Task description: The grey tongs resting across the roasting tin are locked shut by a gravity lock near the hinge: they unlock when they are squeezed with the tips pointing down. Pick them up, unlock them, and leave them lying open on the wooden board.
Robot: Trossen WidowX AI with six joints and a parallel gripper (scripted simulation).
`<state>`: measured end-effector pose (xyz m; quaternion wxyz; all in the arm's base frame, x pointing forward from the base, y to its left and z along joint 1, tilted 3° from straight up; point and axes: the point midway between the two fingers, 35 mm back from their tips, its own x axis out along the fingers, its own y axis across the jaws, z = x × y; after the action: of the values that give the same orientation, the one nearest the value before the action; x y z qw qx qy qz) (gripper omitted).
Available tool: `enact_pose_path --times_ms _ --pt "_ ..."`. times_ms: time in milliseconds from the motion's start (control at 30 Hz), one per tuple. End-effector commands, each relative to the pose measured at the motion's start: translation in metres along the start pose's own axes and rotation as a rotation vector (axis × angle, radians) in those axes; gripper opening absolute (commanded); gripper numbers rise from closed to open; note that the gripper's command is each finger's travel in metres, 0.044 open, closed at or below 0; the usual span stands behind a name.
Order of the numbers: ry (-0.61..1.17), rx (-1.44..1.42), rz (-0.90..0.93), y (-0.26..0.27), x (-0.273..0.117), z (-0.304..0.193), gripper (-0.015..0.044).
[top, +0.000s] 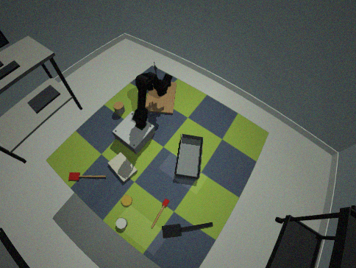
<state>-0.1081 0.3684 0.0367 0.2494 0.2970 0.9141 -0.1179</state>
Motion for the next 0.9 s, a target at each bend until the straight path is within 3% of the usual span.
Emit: enact_pose_path --times_ms 0,200,867 --pt "0.079 -0.027 -0.009 -0.006 -0.010 -0.005 -0.0150" --pt "0.172 -0.066 -0.021 -0.015 -0.025 -0.006 -0.0150" --pt "0.175 -0.068 -0.021 -0.016 -0.026 -0.006 -0.0150"
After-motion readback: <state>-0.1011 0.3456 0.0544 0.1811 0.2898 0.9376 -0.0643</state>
